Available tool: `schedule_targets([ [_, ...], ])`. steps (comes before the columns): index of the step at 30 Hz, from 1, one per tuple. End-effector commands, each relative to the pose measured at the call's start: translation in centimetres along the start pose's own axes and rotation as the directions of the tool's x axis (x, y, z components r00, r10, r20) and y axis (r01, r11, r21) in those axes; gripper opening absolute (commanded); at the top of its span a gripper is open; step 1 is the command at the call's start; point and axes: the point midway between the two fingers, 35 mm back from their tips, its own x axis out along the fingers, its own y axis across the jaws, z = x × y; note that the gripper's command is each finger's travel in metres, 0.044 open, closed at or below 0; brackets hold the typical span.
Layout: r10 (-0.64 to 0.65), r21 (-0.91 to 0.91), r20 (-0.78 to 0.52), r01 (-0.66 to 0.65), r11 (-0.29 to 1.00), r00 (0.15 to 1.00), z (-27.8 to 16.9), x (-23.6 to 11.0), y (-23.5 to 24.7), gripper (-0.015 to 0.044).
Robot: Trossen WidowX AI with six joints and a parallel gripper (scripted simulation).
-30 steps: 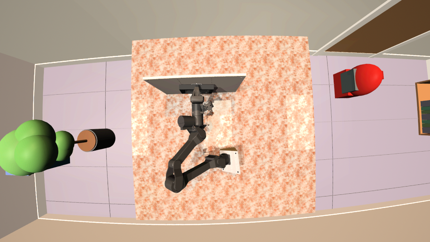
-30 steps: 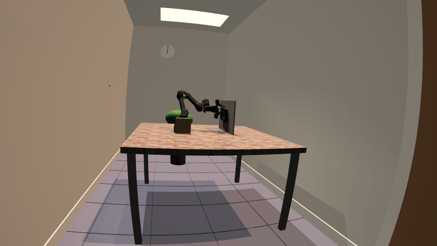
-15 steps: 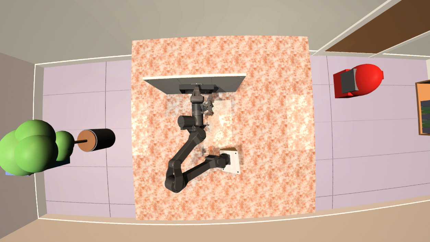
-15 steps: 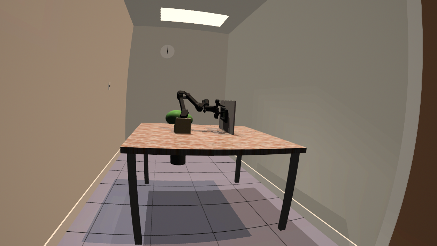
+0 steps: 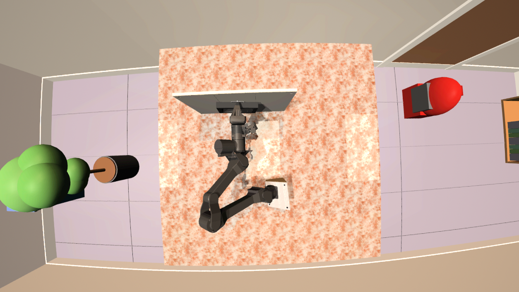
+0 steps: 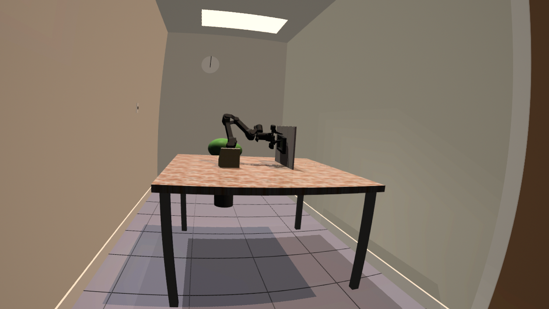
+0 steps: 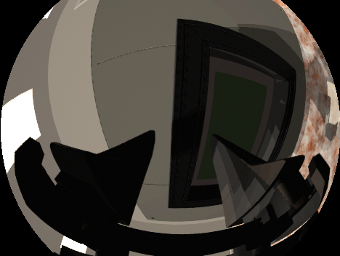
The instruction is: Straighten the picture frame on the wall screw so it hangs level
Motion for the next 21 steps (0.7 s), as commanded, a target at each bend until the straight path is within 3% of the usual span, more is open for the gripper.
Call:
schedule_targets([
  [1,-0.002,-0.003,-0.003,0.002,1.000,1.000,-0.06,0.01,-0.04,0.0213],
  [21,-0.002,-0.003,-0.003,0.002,1.000,1.000,-0.06,0.01,-0.04,0.0080],
])
